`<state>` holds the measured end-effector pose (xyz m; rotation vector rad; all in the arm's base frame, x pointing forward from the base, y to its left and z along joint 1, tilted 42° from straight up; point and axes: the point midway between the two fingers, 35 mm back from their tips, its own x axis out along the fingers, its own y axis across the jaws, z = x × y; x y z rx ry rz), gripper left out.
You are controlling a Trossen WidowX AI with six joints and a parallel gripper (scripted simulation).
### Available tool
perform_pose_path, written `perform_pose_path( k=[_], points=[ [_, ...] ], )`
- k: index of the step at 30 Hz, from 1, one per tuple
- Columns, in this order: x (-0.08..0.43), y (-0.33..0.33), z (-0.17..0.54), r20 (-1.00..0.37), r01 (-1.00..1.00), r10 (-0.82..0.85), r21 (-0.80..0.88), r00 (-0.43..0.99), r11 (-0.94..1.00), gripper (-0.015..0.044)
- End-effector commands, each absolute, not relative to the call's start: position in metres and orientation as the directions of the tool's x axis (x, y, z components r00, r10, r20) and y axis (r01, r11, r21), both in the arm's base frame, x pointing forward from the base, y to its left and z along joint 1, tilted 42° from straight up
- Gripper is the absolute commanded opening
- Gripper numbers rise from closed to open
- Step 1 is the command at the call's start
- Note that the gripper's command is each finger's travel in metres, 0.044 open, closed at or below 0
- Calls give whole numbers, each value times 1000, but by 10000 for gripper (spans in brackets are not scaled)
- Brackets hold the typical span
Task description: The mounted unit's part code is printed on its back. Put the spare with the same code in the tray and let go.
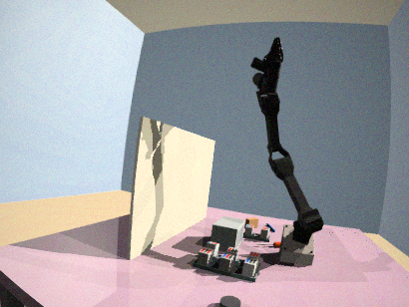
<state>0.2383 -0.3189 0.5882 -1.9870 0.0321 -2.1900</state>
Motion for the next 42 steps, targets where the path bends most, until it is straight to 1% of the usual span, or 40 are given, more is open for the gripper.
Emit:
perform_pose_path(
  k=[1,6,11,16,22,26,31,34,42],
  points=[
    [177,-294,621,980,1,-44,-45,-192,-999,440],
    [109,-260,648,955,-181,98,48,-281,-982,440],
    [46,-208,669,901,-375,269,133,-339,-917,440],
    [2,-141,677,828,-509,451,245,-333,-825,440],
    [-30,-57,679,706,-691,642,304,-298,-655,440],
    [-36,9,671,599,-806,768,327,-227,-493,440],
    [-27,79,654,461,-894,878,332,-125,-302,440],
    [-9,115,639,383,-895,923,404,-23,-190,440],
    [49,201,591,120,-920,980,377,159,103,440]
  ],
)
